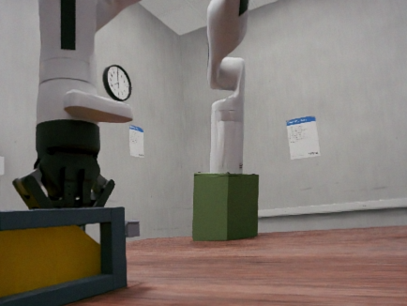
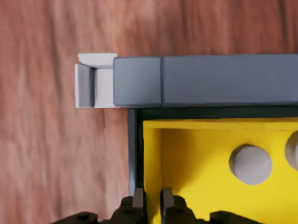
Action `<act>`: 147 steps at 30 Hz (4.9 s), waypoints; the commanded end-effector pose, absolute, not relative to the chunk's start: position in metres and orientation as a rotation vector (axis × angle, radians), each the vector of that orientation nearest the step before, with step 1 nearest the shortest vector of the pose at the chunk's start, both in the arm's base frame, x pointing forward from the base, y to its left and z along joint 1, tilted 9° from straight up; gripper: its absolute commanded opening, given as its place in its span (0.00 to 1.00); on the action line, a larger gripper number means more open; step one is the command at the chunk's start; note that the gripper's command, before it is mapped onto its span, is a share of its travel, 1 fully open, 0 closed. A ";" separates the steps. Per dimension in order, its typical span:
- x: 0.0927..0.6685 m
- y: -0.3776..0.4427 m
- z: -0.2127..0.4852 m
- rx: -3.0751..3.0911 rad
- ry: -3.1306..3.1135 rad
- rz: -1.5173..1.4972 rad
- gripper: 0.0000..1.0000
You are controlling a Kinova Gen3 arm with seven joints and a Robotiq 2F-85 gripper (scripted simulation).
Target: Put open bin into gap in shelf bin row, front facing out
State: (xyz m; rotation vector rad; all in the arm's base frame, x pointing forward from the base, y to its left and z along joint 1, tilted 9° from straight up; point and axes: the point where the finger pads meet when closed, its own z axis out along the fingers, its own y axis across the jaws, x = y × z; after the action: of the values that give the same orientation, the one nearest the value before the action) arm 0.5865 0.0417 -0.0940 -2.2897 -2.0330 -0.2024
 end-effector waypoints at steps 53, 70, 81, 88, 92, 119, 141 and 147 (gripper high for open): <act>0.587 0.042 -0.093 -2.291 -2.034 -0.205 1.00; 0.587 0.042 -0.093 -2.291 -2.034 -0.205 1.00; 0.587 0.039 -0.077 -2.291 -2.034 -0.206 1.00; 0.585 0.036 -0.054 -2.291 -2.034 -0.206 1.00; 0.585 0.036 -0.054 -2.291 -2.034 -0.206 1.00; 0.582 0.026 0.013 -2.291 -2.034 -0.206 1.00; 0.582 0.028 0.005 -2.291 -2.034 -0.206 1.00; 0.582 0.028 0.005 -2.291 -2.034 -0.206 1.00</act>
State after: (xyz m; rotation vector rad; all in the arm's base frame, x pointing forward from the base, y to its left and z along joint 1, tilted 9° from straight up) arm 0.5817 0.0279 0.0036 -2.2898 -2.0331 -0.2029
